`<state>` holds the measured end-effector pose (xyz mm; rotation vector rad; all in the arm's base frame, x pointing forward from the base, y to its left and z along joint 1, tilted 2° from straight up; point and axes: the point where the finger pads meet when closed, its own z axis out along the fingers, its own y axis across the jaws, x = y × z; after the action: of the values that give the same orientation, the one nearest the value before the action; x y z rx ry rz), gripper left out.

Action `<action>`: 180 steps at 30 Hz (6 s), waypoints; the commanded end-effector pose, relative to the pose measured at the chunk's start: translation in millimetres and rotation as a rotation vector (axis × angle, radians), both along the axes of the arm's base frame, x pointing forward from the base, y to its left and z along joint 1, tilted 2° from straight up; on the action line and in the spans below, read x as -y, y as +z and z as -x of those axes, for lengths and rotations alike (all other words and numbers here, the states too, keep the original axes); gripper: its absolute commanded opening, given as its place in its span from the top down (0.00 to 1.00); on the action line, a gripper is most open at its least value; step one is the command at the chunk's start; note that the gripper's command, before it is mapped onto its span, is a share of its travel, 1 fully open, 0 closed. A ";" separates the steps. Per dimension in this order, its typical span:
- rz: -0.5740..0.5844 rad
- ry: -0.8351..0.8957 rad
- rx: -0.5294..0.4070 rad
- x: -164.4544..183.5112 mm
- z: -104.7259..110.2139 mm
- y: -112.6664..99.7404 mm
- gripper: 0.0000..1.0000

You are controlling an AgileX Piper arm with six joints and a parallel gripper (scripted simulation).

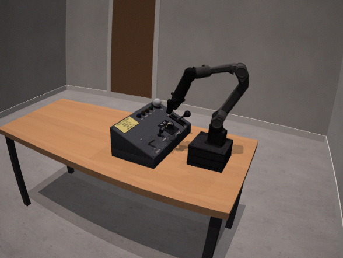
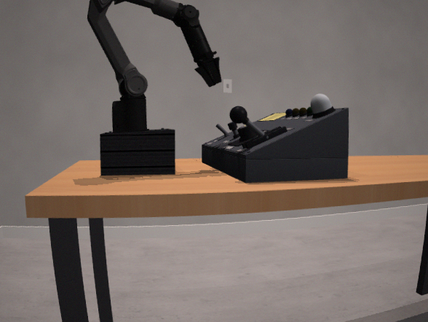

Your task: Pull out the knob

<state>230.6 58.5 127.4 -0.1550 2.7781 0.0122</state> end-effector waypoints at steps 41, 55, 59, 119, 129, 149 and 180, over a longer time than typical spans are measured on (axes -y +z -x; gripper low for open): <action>-0.001 0.000 0.001 -0.2 -1.8 -3.4 0.06; -0.001 0.000 0.001 -1.0 -13.2 -33.6 0.06; -0.001 0.000 0.002 -1.5 -19.2 -49.4 0.06; -0.001 0.000 0.002 -4.1 -53.6 -140.7 0.06; -0.001 0.000 0.002 -4.1 -53.6 -140.7 0.06; -0.001 0.000 0.002 -4.1 -53.6 -140.7 1.00; -0.001 0.000 0.002 -4.1 -53.5 -140.4 1.00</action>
<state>283.9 62.5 -13.4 -0.1547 2.7777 0.0128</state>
